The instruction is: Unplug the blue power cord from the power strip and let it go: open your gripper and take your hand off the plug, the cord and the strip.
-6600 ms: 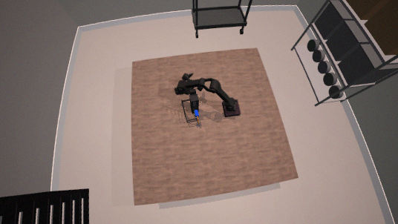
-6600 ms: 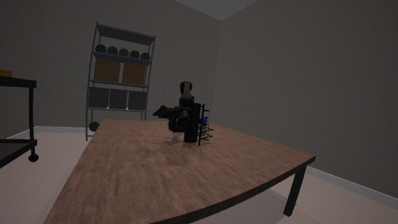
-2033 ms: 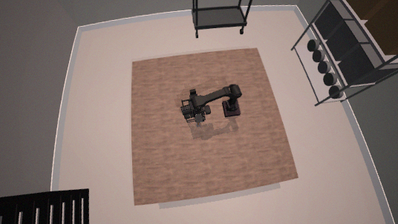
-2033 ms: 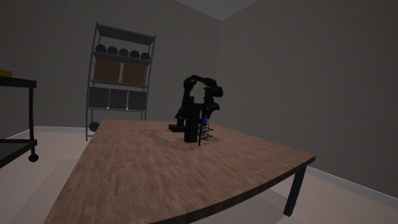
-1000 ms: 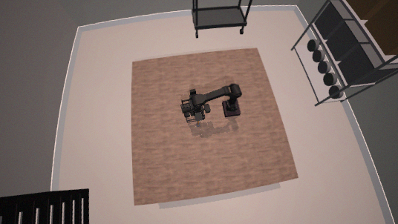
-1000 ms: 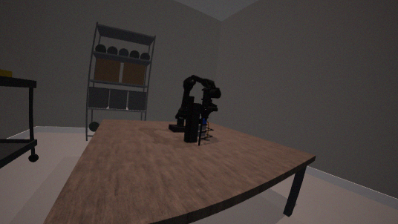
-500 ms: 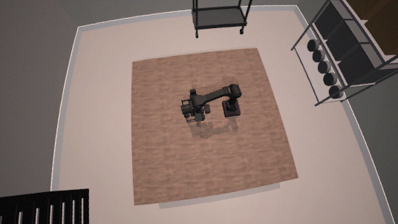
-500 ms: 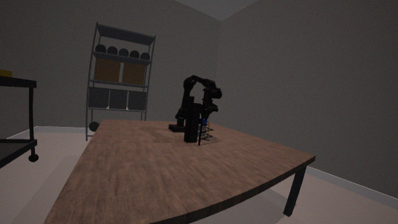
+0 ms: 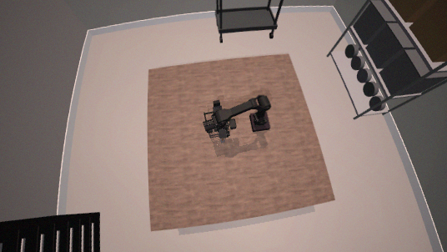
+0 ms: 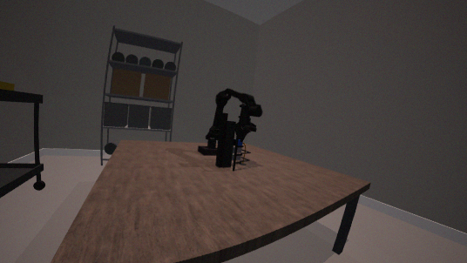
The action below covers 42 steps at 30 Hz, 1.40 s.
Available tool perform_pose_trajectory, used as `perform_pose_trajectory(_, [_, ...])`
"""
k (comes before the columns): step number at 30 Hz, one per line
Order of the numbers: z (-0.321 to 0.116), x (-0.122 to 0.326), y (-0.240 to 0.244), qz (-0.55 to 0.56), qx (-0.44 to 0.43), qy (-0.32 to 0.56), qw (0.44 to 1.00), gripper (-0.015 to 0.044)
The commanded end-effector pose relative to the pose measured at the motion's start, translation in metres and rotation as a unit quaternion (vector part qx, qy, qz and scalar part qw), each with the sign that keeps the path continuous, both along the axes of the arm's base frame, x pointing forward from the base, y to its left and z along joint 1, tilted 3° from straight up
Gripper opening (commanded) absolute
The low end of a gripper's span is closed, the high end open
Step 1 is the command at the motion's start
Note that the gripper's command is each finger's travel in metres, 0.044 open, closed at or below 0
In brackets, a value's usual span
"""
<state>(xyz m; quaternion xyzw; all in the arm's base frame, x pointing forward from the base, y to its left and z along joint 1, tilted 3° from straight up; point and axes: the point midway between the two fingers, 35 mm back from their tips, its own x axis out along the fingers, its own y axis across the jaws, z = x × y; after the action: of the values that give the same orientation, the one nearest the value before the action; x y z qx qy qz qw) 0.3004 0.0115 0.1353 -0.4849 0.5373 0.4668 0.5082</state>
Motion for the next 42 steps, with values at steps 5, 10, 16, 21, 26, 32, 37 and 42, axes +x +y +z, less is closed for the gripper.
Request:
perform_pose_trajectory(5, [0.004,0.001,0.046,0.026,0.045,-0.005,0.999,0.0000])
perform_pose_trajectory(10, [0.003,-0.002,0.039,0.020,0.044,0.000,0.999,0.0079])
perform_pose_trajectory(16, [0.003,-0.002,0.039,0.020,0.044,0.000,0.999,0.0160])
perform_pose_trajectory(21, [0.003,-0.002,0.039,0.020,0.044,0.000,0.999,0.0160])
perform_pose_trajectory(26, [0.012,-0.002,0.040,0.027,0.045,-0.004,0.999,0.0160])
perform_pose_trajectory(32, [0.012,-0.002,0.038,0.027,0.045,-0.004,0.999,0.0160])
perform_pose_trajectory(37, [0.012,-0.001,0.031,0.027,0.044,-0.004,0.999,0.0160])
perform_pose_trajectory(42, [0.012,-0.001,0.023,0.027,0.044,-0.004,0.999,0.0160])
